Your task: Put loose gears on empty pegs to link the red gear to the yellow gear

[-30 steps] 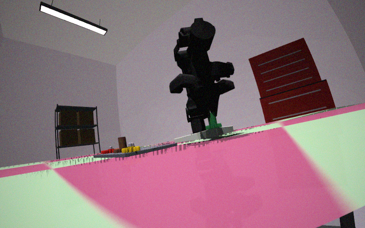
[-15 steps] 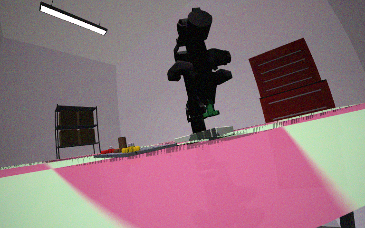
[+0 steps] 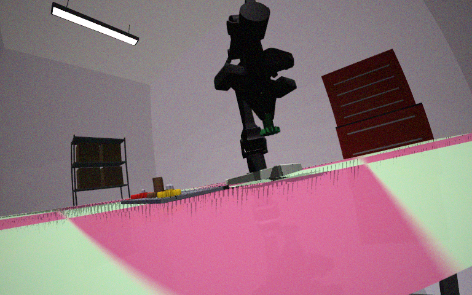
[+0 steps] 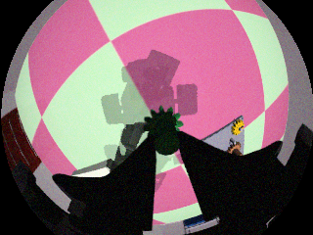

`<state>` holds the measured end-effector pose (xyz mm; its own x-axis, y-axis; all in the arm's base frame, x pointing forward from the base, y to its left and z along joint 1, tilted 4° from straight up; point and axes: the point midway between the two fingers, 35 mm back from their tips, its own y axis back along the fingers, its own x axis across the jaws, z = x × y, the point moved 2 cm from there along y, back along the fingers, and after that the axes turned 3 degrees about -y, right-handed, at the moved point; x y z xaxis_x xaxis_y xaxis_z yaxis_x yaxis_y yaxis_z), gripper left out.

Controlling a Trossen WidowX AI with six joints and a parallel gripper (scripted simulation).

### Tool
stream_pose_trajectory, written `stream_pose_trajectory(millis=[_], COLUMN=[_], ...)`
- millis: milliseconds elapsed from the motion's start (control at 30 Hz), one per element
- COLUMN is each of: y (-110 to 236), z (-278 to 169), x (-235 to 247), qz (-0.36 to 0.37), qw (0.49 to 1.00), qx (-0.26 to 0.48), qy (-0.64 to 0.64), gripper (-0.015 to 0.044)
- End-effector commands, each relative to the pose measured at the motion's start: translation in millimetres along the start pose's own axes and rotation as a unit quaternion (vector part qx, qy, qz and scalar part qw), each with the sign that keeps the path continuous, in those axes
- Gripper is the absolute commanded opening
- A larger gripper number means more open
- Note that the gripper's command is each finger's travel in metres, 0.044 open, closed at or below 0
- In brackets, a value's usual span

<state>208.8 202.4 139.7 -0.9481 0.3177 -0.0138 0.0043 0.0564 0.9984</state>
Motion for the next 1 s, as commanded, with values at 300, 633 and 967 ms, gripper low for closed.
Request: stream_pose_trajectory(millis=[300, 633, 967], y=[28.5, 48.9, 42.8], z=[-3.6, -7.8, -10.3], x=[2.1, 4.1, -13.1], qz=[0.000, 0.001, 0.000], qw=[1.000, 1.000, 1.000], qx=[-0.003, -0.002, -0.002], qy=[-0.003, -0.003, -0.005], gripper=[0.0000, 0.0000, 0.0000])
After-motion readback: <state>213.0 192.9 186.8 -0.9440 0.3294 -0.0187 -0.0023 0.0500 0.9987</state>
